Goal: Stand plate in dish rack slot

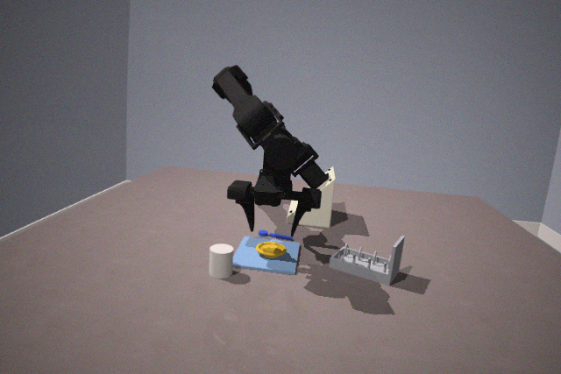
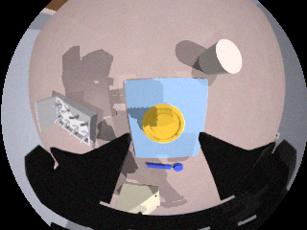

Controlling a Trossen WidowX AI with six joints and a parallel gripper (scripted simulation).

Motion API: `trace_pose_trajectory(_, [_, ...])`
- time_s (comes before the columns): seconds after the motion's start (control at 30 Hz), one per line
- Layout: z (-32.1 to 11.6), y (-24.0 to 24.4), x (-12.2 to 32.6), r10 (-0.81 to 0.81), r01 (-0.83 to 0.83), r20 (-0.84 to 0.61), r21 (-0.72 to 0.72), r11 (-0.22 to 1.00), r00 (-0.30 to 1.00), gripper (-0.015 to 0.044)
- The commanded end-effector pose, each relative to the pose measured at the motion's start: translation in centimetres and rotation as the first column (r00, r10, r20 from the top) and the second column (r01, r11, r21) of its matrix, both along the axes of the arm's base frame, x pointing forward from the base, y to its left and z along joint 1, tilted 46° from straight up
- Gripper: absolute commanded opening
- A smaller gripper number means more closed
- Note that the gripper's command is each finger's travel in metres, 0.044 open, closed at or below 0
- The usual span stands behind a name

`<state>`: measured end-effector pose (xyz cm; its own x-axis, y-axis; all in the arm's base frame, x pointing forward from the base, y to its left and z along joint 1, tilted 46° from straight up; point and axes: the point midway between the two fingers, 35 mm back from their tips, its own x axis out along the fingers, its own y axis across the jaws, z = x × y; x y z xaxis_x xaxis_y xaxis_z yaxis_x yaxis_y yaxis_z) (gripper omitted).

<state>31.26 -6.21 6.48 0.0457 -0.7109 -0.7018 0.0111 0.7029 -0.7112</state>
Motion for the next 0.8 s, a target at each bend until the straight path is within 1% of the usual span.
trace_pose_trajectory(0.0, [-0.7, -0.4, -0.1, 0.003, -0.003, -0.011, 0.001, 1.000, 1.000, 0.0400])
trace_pose_trajectory(0.77, [-3.2, -3.2, 0.0, 0.003, -0.003, -0.011, -0.003, 1.000, 1.000, 0.0400])
